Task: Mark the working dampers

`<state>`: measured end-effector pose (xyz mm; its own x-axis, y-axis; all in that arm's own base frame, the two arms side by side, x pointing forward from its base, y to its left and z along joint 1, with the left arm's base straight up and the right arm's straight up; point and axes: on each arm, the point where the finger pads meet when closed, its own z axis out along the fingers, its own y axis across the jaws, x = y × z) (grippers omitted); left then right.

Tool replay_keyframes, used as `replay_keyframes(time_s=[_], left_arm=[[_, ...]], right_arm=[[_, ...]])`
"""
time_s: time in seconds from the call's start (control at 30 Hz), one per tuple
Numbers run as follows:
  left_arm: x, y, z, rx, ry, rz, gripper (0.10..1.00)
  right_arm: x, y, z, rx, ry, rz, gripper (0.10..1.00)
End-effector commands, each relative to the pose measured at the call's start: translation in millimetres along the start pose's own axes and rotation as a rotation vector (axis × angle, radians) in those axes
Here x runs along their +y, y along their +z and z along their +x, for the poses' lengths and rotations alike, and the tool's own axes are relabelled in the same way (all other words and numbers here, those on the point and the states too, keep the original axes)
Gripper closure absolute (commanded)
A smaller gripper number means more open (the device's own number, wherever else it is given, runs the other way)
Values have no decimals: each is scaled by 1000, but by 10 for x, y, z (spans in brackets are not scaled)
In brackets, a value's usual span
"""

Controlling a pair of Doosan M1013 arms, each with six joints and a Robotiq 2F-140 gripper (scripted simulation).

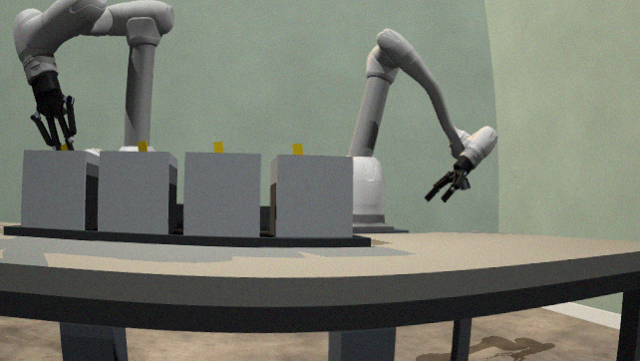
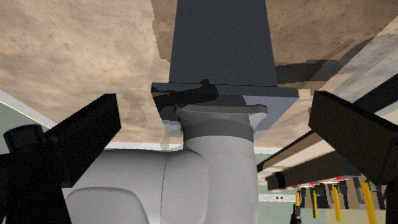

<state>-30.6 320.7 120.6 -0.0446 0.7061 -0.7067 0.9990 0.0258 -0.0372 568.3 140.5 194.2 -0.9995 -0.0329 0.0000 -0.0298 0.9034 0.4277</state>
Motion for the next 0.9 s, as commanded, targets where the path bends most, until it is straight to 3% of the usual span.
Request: replay_keyframes(time_s=[0.0,0.87], left_arm=[[-1,-4,0,1,0,0,98],[-1,-4,0,1,0,0,98]], right_arm=[[-26,-4,-3,-1,-1,-28,902],[-185,12,-3,-1,-1,-178,902]])
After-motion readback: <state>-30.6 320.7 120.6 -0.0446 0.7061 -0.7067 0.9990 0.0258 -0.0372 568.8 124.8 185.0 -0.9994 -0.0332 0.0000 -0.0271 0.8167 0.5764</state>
